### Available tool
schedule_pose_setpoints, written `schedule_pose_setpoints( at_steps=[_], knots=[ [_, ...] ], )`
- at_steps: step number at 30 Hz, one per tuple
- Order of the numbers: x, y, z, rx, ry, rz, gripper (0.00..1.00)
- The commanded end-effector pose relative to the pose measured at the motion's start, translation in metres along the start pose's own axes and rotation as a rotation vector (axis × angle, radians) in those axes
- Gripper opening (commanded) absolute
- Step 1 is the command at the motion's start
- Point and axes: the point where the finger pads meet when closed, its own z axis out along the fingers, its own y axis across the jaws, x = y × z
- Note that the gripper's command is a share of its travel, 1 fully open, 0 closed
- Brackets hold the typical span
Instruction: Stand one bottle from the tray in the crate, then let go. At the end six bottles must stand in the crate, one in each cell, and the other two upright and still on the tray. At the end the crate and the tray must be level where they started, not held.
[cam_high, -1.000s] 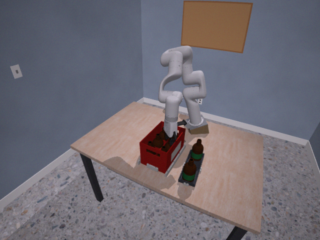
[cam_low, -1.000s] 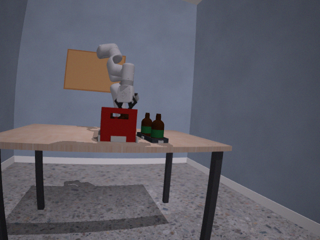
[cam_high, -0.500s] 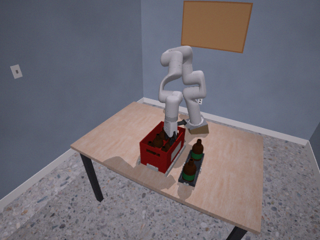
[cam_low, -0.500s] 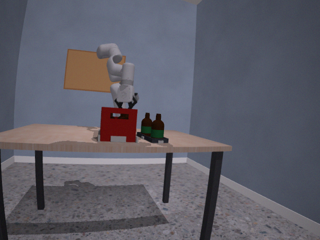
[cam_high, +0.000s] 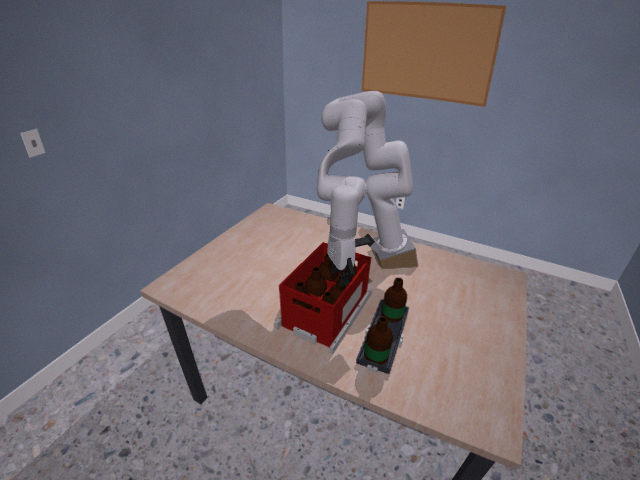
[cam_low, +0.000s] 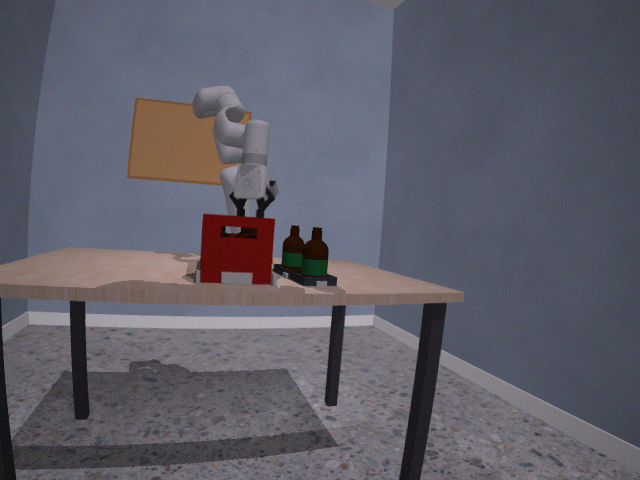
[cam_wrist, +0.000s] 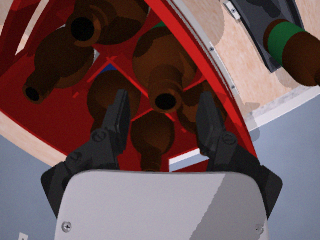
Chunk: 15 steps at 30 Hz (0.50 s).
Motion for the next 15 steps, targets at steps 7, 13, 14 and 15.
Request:
schedule_pose_setpoints(
  at_steps=[7, 13, 14, 15],
  knots=[
    [-0.001, 0.001, -0.019, -0.003, -0.003, 0.0, 0.65],
    [-0.001, 0.001, -0.035, -0.003, -0.003, 0.0, 0.65],
    [-0.001, 0.001, -0.037, -0.003, -0.003, 0.0, 0.65],
    [-0.001, 0.001, -0.04, -0.003, -0.003, 0.0, 0.65]
  ],
)
